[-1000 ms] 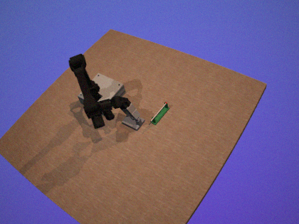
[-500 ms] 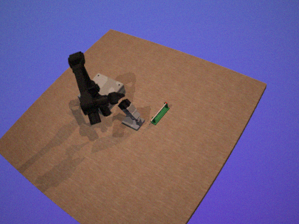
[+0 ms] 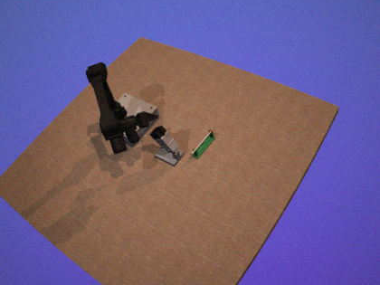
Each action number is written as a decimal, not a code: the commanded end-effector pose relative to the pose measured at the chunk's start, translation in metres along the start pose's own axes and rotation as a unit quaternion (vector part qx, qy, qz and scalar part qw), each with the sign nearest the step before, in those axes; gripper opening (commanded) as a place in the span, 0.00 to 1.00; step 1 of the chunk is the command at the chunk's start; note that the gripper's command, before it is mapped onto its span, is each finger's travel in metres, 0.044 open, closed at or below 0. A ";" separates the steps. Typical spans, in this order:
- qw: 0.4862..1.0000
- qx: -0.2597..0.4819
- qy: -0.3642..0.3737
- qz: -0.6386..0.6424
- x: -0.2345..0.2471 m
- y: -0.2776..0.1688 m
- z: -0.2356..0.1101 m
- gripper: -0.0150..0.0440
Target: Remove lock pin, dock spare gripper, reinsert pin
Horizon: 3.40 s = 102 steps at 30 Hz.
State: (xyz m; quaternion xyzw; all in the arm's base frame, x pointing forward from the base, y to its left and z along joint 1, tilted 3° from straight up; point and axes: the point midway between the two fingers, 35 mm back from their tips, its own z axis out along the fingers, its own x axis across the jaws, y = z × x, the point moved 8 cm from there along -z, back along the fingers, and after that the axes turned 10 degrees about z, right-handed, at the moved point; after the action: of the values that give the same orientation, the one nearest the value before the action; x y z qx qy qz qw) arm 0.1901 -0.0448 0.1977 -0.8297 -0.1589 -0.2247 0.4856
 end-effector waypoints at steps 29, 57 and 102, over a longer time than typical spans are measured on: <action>0.999 -0.037 -0.012 -0.002 0.008 -0.070 0.075 0.56; 0.435 0.031 -0.533 -0.726 0.136 -0.037 0.197 0.56; 0.136 0.188 -0.612 -0.756 0.112 0.028 0.286 0.56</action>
State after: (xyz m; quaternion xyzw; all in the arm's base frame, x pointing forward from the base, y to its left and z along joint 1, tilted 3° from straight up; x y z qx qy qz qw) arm 0.3610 0.1993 0.1200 -0.0406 -0.9884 0.1397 -0.0431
